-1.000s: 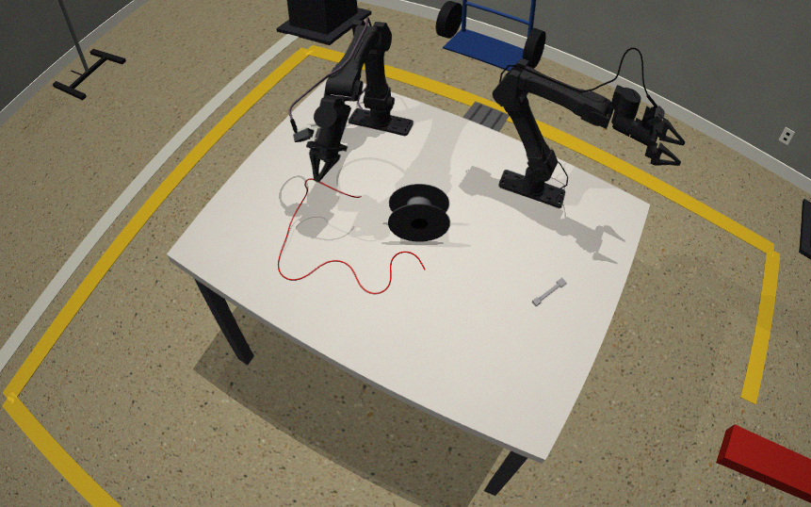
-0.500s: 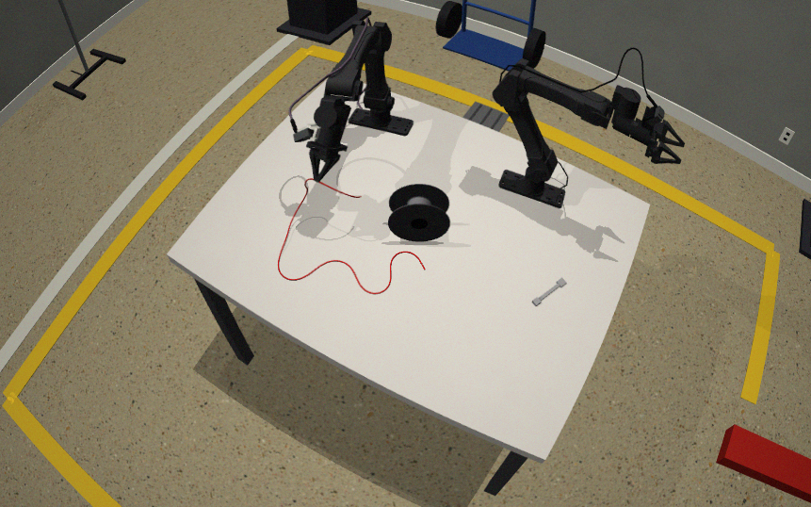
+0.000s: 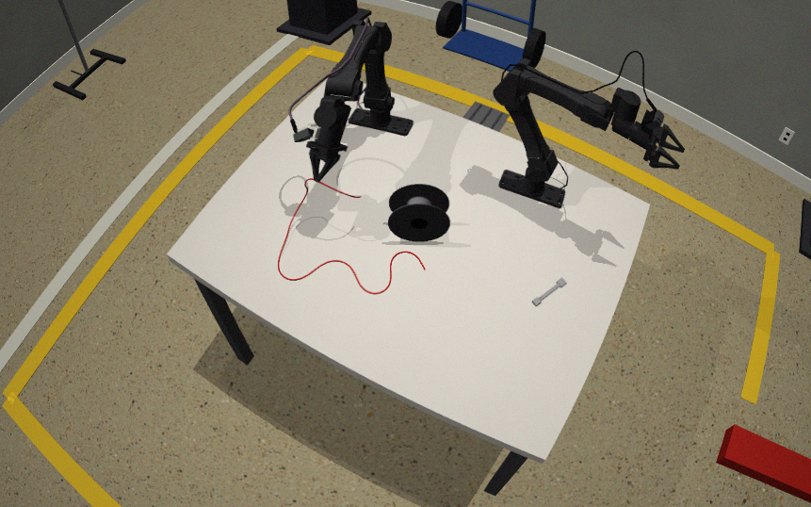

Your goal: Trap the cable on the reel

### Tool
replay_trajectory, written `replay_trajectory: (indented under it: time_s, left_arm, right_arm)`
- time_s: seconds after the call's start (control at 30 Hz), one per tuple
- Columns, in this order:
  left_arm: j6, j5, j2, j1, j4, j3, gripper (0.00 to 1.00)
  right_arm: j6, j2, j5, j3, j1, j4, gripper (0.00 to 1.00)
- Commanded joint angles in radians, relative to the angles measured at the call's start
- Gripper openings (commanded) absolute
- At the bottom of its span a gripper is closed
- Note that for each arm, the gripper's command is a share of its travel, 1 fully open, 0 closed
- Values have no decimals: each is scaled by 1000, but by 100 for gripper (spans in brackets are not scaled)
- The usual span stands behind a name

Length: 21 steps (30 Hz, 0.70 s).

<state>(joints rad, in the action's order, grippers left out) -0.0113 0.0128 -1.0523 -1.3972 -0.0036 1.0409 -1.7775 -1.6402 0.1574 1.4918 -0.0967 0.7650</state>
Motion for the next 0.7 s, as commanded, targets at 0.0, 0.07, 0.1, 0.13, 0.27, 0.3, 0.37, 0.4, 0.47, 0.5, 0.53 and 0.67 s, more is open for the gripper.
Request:
replay_trajectory:
  time_s: [0.0, 0.07, 0.1, 0.13, 0.27, 0.3, 0.37, 0.4, 0.47, 0.5, 0.53, 0.67]
  left_arm:
    - [-20, 29, -15, 30, -31, -19, 75]
    - [-28, 39, -22, 50, -36, -13, 75]
    - [-32, 45, -19, 62, -40, -15, 75]
    - [-32, 45, -19, 62, -40, -15, 75]
    - [-48, 65, -25, 102, -53, -21, 75]
    - [-53, 73, -25, 116, -58, -27, 75]
    - [-66, 90, -26, 148, -67, -22, 75]
    - [-72, 99, -27, 166, -72, -23, 75]
    - [-87, 118, -31, 203, -83, -25, 75]
    - [-94, 128, -32, 223, -90, -27, 75]
    - [-102, 138, -34, 243, -96, -29, 75]
    - [-137, 184, -40, 333, -124, -35, 75]
  right_arm:
    - [7, 41, 21, 27, 6, 7, 0]
    - [7, 41, 21, 27, 6, 7, 0]
    - [7, 41, 21, 27, 6, 7, 0]
    - [7, 41, 21, 27, 6, 7, 0]
    - [7, 41, 21, 27, 6, 7, 0]
    - [7, 41, 21, 27, 6, 7, 0]
    - [7, 41, 21, 27, 6, 7, 0]
    - [7, 41, 21, 27, 6, 7, 0]
    - [7, 41, 21, 27, 6, 7, 0]
    - [7, 41, 21, 27, 6, 7, 0]
    - [7, 41, 21, 27, 6, 7, 0]
    - [7, 41, 21, 27, 6, 7, 0]
